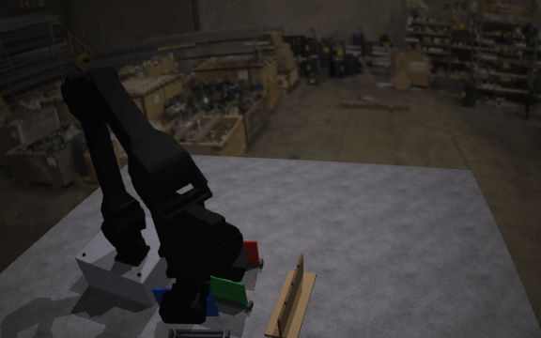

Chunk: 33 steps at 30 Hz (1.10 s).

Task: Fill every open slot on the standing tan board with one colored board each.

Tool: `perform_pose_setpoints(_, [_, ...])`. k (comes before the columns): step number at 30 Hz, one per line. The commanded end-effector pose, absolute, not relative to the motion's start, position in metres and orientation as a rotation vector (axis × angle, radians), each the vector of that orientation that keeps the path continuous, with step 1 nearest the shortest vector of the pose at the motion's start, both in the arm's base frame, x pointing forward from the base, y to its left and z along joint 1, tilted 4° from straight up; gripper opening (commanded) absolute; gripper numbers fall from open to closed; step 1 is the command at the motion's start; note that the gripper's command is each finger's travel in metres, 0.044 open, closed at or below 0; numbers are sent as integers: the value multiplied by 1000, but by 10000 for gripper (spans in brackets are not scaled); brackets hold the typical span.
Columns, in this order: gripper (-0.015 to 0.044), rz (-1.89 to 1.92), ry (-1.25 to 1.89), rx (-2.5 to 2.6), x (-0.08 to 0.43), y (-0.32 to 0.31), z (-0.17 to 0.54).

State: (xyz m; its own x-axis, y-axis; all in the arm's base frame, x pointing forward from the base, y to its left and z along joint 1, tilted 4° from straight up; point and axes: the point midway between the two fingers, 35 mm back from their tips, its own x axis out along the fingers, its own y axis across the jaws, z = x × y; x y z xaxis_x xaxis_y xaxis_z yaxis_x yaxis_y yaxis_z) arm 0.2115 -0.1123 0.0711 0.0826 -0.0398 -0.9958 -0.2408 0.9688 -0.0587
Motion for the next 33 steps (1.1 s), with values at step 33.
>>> perform_pose_setpoints(33, [0,85,1480,-158,251,-104,117])
